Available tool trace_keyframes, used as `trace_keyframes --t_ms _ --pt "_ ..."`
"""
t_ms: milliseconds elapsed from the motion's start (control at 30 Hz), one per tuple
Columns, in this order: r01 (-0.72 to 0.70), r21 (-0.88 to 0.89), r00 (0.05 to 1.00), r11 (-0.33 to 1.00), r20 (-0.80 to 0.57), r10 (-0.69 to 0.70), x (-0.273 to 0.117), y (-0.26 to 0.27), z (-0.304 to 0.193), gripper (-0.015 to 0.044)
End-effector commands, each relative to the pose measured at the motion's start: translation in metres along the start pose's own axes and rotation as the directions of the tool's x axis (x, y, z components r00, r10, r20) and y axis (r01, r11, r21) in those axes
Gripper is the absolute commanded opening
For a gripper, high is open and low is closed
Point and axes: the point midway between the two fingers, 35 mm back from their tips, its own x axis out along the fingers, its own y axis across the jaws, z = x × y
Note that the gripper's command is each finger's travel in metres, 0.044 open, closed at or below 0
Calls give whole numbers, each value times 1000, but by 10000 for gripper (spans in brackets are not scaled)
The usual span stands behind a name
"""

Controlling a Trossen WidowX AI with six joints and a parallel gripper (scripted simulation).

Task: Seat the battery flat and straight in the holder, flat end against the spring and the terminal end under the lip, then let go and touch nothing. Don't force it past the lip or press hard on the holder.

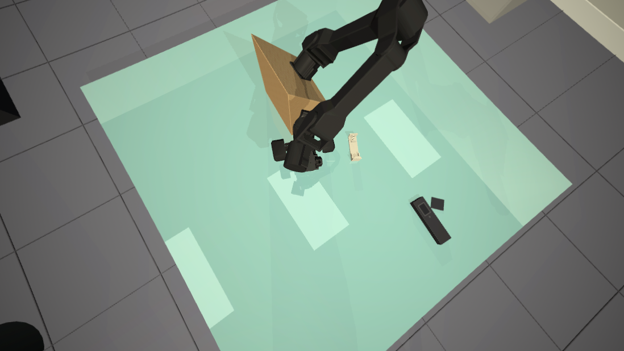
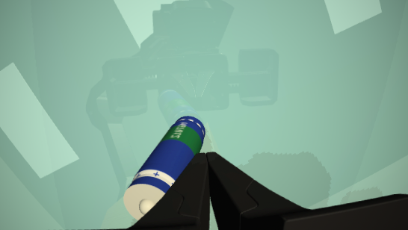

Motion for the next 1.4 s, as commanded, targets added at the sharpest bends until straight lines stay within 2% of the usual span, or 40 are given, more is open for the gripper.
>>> trace_keyframes --t_ms 0,600,900,1333,1367 --pt "-1 -1 1000 1000 5 1 -1 9 0 0" --pt "-5 -2 1000 1000 -4 5 0 28 -2 0" --pt "-2 -1 1000 1000 3 2 -79 30 -2 0" --pt "-7 7 1000 1000 -1 7 -76 30 -3 0" --pt "-7 -13 1000 1000 -2 7 -76 30 -3 26"
